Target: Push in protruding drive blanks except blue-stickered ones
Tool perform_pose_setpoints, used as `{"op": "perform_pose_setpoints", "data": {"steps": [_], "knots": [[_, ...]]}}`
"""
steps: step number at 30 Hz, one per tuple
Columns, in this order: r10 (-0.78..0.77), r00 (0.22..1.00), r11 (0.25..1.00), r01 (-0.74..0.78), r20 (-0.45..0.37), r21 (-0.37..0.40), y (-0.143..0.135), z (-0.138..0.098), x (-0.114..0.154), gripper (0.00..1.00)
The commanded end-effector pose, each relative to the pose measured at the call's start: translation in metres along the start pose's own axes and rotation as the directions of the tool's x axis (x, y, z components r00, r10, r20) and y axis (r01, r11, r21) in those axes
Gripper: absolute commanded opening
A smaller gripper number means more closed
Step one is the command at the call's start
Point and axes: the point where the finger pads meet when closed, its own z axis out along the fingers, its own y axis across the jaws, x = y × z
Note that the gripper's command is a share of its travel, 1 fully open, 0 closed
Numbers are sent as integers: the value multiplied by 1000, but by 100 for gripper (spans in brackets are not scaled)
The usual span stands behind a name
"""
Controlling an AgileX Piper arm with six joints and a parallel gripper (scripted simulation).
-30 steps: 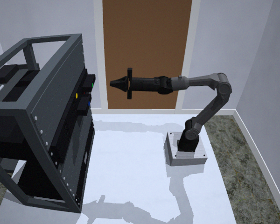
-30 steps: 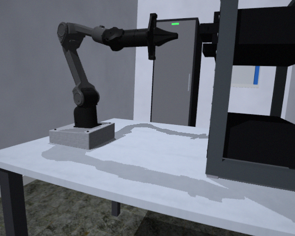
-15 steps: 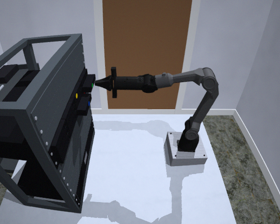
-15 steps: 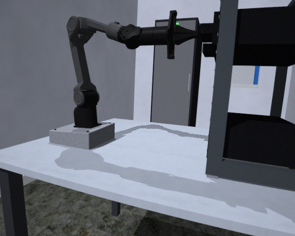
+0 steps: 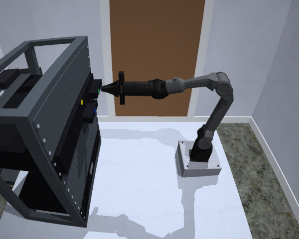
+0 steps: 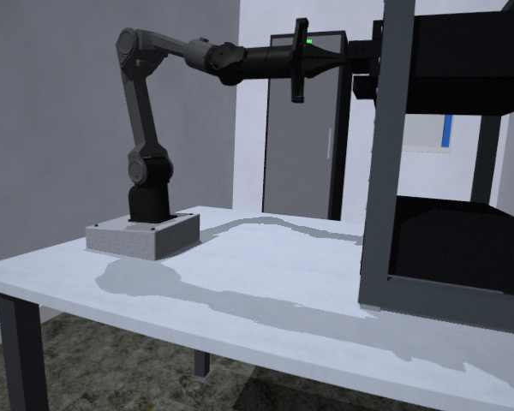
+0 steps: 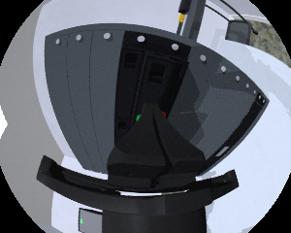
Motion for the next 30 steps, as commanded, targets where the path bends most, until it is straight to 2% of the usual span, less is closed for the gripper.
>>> {"op": "perform_pose_setpoints", "data": {"steps": [1, 30], "knots": [[-1, 1000, 1000, 1, 0, -2, 1, 2, 0, 0], [-1, 1000, 1000, 1, 0, -2, 1, 20, 1, 0]]}}
